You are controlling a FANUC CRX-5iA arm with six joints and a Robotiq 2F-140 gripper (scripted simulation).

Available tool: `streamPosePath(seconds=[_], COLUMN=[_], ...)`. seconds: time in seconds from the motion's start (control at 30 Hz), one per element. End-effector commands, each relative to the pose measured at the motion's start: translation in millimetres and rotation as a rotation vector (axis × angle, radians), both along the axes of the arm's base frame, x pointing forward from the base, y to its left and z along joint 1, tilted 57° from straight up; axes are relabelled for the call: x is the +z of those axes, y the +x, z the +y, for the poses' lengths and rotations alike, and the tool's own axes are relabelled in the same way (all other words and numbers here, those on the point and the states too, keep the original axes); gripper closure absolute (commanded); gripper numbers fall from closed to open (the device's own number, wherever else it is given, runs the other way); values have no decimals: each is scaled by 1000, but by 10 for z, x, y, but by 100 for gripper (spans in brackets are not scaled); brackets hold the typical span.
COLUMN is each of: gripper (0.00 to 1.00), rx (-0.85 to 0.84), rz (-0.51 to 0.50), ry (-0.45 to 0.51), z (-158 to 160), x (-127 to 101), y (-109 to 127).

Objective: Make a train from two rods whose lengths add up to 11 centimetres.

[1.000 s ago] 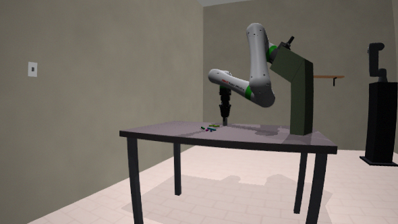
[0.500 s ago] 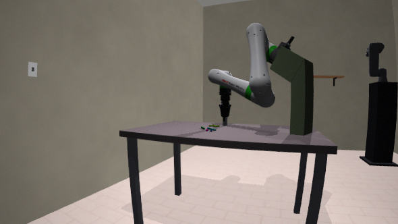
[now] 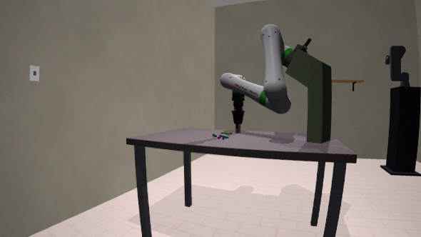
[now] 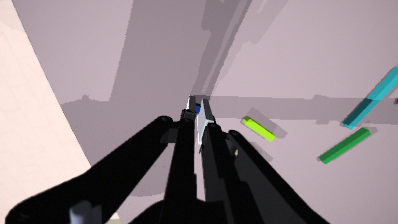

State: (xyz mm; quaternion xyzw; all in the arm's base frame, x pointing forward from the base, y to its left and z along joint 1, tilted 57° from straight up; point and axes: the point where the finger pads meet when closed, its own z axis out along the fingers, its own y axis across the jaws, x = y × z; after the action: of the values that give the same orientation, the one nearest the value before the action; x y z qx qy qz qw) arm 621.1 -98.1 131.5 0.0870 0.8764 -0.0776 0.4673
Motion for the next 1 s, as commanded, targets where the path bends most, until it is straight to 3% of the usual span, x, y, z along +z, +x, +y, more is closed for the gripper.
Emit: streamPosePath(seconds=[0.0,0.37,0.97], gripper=[92,85,85], rx=[0,0,0], rz=[0,0,0], ry=[0,0,0], z=[1,1,29], x=[2,2,74], y=[-1,-1,-107])
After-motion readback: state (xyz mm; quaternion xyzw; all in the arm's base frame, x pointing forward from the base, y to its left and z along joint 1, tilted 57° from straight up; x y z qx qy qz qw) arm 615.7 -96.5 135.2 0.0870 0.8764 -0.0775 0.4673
